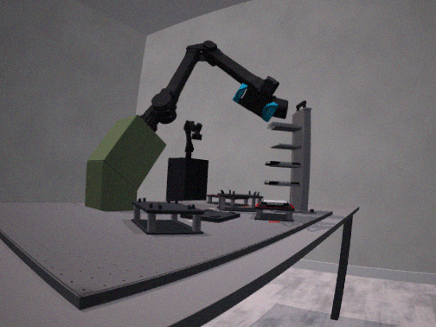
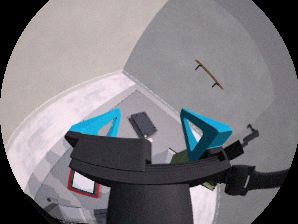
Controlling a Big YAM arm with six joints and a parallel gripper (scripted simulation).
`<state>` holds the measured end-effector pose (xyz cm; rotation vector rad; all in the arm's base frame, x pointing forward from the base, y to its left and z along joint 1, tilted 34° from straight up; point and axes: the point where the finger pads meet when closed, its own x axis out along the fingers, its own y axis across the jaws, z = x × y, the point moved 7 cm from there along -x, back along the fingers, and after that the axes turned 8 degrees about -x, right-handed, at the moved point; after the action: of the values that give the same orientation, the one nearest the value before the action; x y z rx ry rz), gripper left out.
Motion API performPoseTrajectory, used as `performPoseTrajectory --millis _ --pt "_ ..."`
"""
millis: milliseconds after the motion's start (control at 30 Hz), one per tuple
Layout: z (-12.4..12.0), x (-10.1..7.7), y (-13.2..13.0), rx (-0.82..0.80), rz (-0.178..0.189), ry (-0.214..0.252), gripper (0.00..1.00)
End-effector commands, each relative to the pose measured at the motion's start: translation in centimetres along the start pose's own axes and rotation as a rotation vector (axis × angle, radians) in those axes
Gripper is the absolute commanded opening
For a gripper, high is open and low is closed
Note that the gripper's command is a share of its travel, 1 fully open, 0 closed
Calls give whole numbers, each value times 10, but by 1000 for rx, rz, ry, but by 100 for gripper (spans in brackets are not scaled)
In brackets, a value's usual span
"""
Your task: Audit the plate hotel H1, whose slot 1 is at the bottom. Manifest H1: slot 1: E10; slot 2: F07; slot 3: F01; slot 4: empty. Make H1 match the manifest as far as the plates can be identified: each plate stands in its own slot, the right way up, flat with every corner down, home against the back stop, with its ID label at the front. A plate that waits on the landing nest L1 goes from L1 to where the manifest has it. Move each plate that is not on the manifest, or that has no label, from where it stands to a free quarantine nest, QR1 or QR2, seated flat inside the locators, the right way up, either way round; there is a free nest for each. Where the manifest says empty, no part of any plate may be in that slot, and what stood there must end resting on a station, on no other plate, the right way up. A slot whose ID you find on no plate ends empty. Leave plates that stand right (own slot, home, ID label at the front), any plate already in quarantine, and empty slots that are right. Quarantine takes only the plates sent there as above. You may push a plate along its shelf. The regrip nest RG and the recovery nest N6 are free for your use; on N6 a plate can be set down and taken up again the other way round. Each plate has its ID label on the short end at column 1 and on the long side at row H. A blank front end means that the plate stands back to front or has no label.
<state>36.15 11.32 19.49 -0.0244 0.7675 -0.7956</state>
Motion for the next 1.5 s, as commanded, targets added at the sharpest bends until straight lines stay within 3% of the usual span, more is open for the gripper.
performPoseTrajectory --millis 0,533,567,800,833,967,1100,1133,1200,1233,1467 --pt "3 -1 -1 7 2 -2 100" --pt "3 -1 -1 7 2 -2 100" --pt "11 3 -4 11 4 19 0" --pt "-6 26 -8 -128 21 176 0" --pt "-8 29 -6 -114 32 168 0" --pt "-13 38 -9 -175 64 248 0" --pt "-17 42 -10 -189 75 267 0" --pt "-10 40 -9 -188 98 275 0" --pt "-21 49 -12 -232 105 324 0" --pt "-24 51 -12 -232 105 324 0" --pt "-37 65 -17 -313 182 432 0"
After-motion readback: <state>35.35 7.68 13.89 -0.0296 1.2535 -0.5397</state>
